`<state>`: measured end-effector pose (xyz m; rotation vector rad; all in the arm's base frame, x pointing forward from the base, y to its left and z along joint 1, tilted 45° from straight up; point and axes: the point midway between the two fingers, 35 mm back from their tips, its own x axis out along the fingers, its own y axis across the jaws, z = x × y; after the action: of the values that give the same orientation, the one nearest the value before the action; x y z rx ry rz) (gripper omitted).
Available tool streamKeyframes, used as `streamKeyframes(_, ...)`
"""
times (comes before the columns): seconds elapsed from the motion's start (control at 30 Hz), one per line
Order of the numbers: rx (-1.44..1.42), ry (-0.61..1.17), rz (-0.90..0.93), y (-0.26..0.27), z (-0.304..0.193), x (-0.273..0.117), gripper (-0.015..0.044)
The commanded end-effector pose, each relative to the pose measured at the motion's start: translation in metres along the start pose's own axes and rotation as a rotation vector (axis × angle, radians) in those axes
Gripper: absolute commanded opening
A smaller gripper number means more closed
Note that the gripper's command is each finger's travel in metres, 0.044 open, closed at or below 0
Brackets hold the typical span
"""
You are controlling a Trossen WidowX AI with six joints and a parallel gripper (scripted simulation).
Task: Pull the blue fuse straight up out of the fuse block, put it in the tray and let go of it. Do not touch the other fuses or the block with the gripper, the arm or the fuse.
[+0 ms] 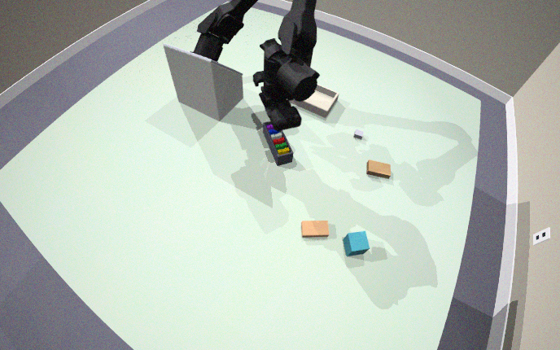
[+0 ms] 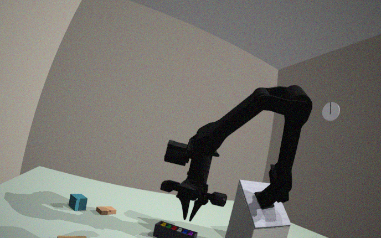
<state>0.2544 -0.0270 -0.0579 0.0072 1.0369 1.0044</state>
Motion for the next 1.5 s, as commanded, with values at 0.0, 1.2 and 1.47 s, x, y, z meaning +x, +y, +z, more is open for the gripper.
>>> streamKeyframes(0.0, -0.018, 0.005, 0.005, 0.0, -0.004, 0.001, 0.0063)
streamKeyframes(1.2, -0.018, 0.004, 0.006, 0.002, 0.002, 0.032, 0.0063)
streamKeyframes(1.47, -0.018, 0.004, 0.006, 0.002, 0.002, 0.034, 0.0063)
